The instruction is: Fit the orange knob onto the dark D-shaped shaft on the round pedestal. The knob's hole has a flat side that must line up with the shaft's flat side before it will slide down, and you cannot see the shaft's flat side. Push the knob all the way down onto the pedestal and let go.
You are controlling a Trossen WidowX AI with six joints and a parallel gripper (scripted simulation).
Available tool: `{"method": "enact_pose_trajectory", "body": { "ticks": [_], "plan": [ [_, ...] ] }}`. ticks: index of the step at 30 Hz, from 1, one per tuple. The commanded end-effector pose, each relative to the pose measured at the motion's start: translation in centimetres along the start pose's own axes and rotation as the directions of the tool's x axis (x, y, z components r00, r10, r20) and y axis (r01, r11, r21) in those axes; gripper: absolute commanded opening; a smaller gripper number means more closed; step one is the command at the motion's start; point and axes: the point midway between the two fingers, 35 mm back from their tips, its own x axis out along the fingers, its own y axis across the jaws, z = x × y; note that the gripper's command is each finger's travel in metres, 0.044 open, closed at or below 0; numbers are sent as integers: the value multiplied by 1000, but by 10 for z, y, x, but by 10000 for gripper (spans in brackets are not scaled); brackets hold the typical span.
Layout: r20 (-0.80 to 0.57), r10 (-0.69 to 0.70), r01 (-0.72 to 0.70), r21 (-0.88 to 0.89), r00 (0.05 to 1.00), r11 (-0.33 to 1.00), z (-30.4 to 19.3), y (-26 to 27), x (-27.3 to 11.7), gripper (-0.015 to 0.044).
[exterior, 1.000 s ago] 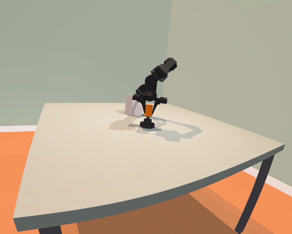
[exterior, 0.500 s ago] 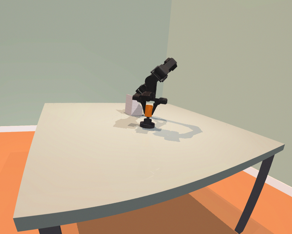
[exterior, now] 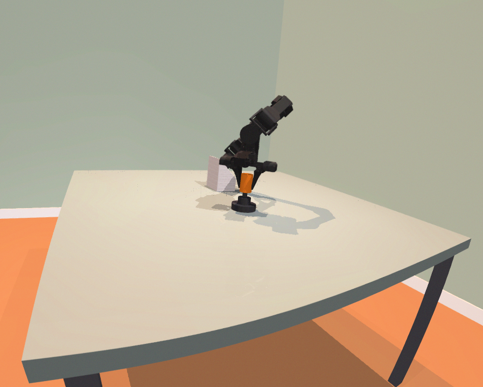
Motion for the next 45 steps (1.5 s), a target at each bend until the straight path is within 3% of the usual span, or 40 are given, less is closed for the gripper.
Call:
{"method": "enact_pose_trajectory", "body": {
  "ticks": [1,6,45],
  "plan": [
    [5,2,-2,48,1000,999,2,0,-3,0],
    [5,2,-3,202,1000,979,3,-1,-2,0],
    [5,2,-3,202,1000,979,0,-1,2,0]
  ]
}}
